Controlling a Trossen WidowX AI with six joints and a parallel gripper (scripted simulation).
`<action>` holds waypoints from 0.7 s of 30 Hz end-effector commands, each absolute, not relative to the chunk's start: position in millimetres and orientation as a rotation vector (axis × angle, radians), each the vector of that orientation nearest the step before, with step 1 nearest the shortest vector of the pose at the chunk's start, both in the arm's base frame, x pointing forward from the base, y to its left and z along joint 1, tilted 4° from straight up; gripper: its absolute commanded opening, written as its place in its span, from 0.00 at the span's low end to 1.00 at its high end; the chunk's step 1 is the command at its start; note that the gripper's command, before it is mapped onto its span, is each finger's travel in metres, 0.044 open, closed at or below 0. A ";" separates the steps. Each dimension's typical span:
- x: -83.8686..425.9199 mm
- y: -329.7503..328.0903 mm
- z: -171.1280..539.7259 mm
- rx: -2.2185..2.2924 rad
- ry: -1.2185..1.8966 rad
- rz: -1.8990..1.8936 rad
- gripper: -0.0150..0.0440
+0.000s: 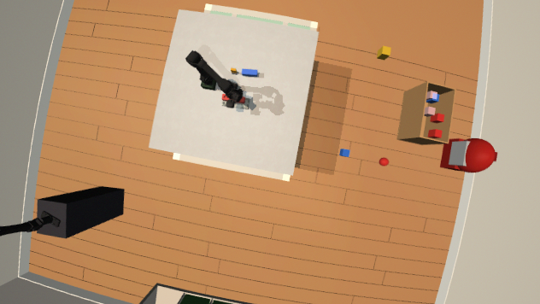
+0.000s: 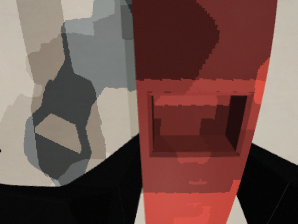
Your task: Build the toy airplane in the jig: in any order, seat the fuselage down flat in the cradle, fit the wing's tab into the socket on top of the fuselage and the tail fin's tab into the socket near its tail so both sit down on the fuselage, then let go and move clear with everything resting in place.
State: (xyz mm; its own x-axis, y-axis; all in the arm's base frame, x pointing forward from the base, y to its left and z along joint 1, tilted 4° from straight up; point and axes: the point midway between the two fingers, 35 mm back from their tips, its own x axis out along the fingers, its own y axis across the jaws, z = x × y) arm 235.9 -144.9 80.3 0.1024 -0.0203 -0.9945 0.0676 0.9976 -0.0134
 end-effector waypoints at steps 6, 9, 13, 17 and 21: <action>229.0 -151.8 72.6 0.033 1.474 -0.048 0.43; 229.0 -151.8 72.5 0.033 1.474 -0.048 0.57; 229.0 -151.8 72.5 0.033 1.474 -0.048 0.58; 229.0 -151.8 72.5 0.033 1.474 -0.048 0.58; 229.0 -151.8 72.5 0.033 1.474 -0.048 0.58</action>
State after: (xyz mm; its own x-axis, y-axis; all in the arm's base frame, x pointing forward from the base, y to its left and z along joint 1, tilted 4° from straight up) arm 228.7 -152.1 73.1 0.0942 -0.0153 -0.9954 0.0589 0.9982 -0.0098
